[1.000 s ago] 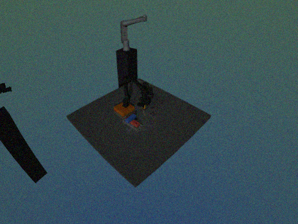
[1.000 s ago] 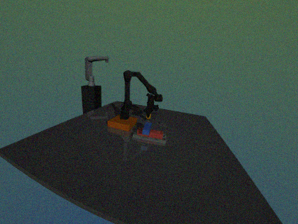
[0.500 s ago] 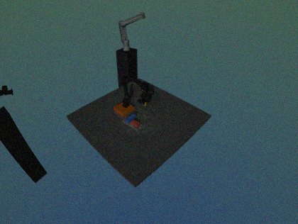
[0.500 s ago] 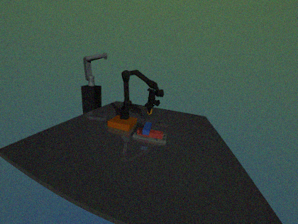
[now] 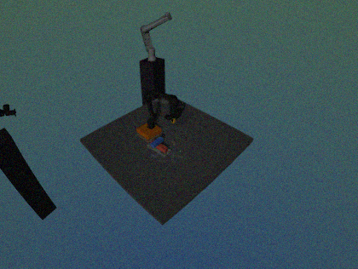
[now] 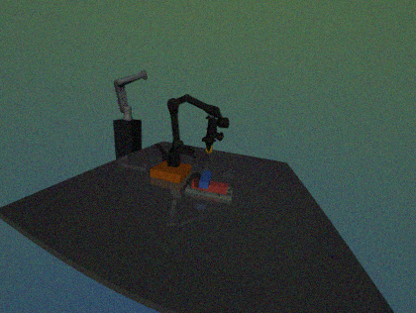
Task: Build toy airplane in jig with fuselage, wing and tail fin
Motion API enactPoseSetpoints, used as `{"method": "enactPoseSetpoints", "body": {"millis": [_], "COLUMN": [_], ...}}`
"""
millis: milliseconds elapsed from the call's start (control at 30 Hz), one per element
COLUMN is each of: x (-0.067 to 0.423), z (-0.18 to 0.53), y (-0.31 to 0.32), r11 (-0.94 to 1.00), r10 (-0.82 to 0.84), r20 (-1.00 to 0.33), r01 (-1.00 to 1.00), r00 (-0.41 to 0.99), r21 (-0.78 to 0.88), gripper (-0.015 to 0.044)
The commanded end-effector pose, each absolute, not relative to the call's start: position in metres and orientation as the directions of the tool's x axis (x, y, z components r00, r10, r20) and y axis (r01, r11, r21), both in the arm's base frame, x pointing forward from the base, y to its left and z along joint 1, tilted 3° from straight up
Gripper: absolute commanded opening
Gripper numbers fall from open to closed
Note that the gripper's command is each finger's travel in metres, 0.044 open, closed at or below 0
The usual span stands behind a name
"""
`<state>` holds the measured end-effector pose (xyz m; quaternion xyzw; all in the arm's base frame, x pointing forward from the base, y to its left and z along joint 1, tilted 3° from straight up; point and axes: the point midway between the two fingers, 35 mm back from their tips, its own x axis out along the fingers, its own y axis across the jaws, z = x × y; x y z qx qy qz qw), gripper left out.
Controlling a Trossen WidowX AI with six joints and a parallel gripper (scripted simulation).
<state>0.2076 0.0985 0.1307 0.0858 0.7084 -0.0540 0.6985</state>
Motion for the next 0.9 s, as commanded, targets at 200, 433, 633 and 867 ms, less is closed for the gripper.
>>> {"method": "enactPoseSetpoints", "body": {"millis": [200, 433, 633, 867], "x": [0.206, 0.216, 0.225, 0.235], "z": [0.148, 0.146, 0.145, 0.143], "y": [0.096, 0.087, 0.079, 0.068], "r11": [0.98, 0.98, 0.98, 0.98], "r10": [0.053, 0.055, 0.057, 0.06], "r20": [-0.999, -0.998, -0.998, -0.998], "r01": [0.192, 0.191, 0.19, 0.191], "r00": [0.003, 0.004, 0.004, 0.005], "r21": [0.052, 0.055, 0.057, 0.06], "gripper": [0.0, 0.0, 0.0, 0.0]}}
